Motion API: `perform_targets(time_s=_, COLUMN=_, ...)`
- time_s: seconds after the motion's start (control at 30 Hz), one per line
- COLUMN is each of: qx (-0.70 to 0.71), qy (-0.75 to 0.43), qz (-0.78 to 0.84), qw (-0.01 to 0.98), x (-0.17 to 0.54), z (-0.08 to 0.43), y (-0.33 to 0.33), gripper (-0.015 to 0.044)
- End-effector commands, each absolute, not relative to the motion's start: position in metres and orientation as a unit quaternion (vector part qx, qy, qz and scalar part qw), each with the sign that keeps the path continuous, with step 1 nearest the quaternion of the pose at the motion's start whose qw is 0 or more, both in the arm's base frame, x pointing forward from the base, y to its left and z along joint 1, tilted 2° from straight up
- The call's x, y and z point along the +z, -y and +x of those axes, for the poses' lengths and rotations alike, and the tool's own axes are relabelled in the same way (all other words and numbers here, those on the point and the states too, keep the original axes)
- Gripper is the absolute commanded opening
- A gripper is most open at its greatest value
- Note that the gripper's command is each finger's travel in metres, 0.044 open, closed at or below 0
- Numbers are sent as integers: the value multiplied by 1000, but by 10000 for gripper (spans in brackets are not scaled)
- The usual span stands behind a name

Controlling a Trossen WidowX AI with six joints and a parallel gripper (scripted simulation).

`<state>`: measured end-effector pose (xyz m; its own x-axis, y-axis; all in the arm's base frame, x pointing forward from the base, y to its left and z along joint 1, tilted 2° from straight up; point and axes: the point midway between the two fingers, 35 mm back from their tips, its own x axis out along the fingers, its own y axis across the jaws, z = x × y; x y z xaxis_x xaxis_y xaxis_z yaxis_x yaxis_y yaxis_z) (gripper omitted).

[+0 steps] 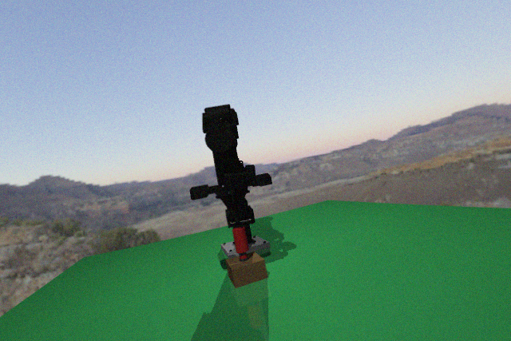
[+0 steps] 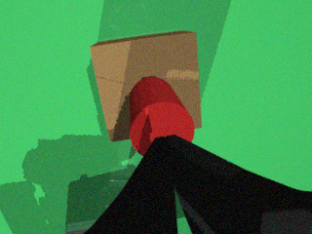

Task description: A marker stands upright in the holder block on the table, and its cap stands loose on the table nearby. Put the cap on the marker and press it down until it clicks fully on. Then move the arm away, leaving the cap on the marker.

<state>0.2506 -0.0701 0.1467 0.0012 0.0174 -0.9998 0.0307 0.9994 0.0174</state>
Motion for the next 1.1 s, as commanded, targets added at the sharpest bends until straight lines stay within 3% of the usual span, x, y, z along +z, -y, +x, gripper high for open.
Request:
perform_targets(time_s=0.0, qx=-4, qy=-708, qz=14, qw=706, x=139, z=250, y=70, gripper=0)
perform_targets(time_s=0.73, qx=-5, qy=-704, qz=16, qw=710, x=130, z=252, y=70, gripper=0)
perform_targets(time_s=1.07, qx=-8, qy=-695, qz=14, qw=719, x=217, z=250, y=71, gripper=0)
